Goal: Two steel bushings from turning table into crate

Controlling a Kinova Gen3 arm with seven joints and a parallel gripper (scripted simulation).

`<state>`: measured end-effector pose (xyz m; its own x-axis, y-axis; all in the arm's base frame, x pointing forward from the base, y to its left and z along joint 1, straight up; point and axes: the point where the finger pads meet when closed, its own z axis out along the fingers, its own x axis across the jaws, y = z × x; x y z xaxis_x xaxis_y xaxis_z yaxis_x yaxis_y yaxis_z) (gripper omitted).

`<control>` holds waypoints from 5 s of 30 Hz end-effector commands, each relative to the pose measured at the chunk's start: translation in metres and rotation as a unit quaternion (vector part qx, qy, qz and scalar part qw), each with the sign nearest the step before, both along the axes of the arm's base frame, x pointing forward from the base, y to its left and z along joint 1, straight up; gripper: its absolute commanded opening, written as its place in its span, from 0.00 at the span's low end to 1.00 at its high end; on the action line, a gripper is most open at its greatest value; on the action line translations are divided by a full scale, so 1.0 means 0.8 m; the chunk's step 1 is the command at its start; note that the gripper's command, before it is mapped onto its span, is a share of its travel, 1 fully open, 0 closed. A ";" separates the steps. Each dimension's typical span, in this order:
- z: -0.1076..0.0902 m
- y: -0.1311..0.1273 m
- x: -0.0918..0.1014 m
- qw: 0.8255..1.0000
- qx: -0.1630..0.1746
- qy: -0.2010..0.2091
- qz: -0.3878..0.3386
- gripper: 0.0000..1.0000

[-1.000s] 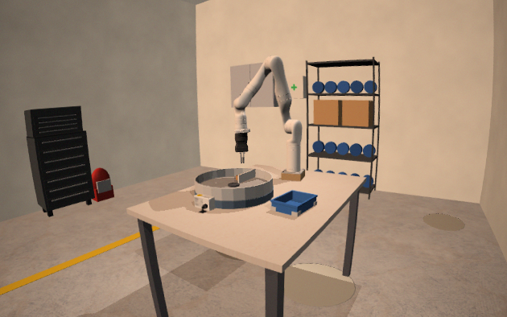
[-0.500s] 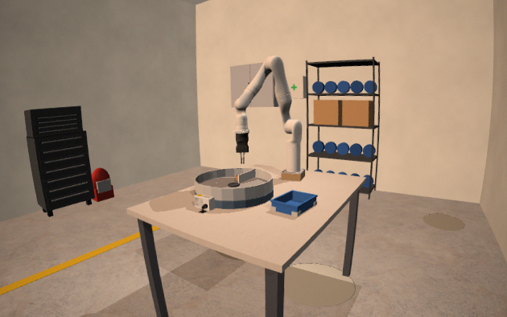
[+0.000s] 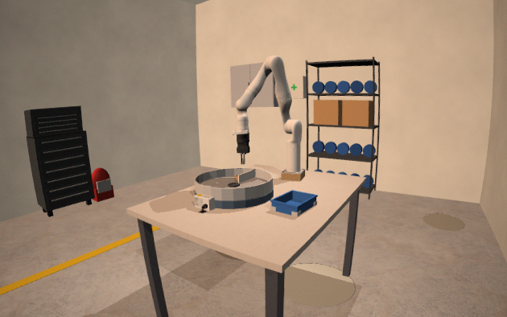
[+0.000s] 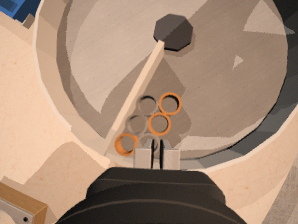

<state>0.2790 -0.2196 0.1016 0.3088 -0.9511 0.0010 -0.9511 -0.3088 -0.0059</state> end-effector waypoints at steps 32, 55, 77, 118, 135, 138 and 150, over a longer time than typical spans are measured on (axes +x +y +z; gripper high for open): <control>-0.006 -0.001 -0.005 0.996 0.000 0.001 -0.093 0.42; -0.006 -0.001 -0.005 0.996 0.000 0.001 -0.093 0.42; -0.006 -0.001 -0.005 0.996 0.000 0.001 -0.093 0.40; -0.010 -0.001 -0.005 0.996 0.000 0.001 -0.093 0.40; -0.028 -0.001 -0.005 0.996 0.000 0.001 -0.093 0.40; -0.039 -0.001 -0.005 0.996 0.000 0.001 -0.092 0.40; -0.042 -0.001 -0.005 0.996 0.000 0.001 -0.092 0.40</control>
